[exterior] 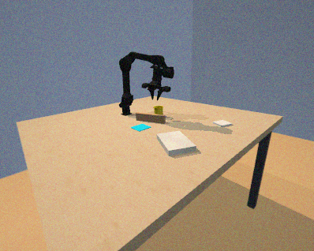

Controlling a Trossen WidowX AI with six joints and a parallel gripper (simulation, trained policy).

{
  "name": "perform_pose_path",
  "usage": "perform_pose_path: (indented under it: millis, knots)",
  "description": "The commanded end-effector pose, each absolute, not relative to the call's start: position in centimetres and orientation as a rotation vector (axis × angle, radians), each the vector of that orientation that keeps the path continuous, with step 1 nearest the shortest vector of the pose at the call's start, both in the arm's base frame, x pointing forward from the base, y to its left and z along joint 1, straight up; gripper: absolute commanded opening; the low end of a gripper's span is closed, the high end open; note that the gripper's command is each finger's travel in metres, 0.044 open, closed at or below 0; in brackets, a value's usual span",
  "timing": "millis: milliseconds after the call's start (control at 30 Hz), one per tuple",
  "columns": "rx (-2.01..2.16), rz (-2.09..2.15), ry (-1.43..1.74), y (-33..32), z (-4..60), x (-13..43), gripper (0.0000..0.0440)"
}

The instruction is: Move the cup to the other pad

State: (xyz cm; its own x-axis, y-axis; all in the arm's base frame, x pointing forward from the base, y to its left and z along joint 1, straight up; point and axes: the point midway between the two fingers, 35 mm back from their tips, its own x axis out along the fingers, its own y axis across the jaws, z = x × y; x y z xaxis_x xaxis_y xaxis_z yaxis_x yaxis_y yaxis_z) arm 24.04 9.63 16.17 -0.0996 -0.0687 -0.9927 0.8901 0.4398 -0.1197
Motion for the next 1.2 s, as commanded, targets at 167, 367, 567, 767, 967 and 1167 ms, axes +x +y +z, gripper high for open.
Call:
perform_pose_path:
  millis: [167, 367, 567, 767, 967, 1167]
  knots:
    - [0.732, -1.026, 1.442, 9.3, 13.8, 23.7, 0.0164]
    - [0.701, -1.045, 1.451, 9.3, 12.2, 23.5, 0.017]
    - [0.668, -1.05, 1.463, 9.2, 10.5, 23.2, 0.0174]
    - [0.658, -1.037, 1.465, 9.2, 9.5, 23.0, 0.0175]
    - [0.655, -1.015, 1.465, 9.1, 8.8, 22.9, 0.0178]
    - [0.648, -0.994, 1.466, 9.0, 8.0, 22.8, 0.0182]
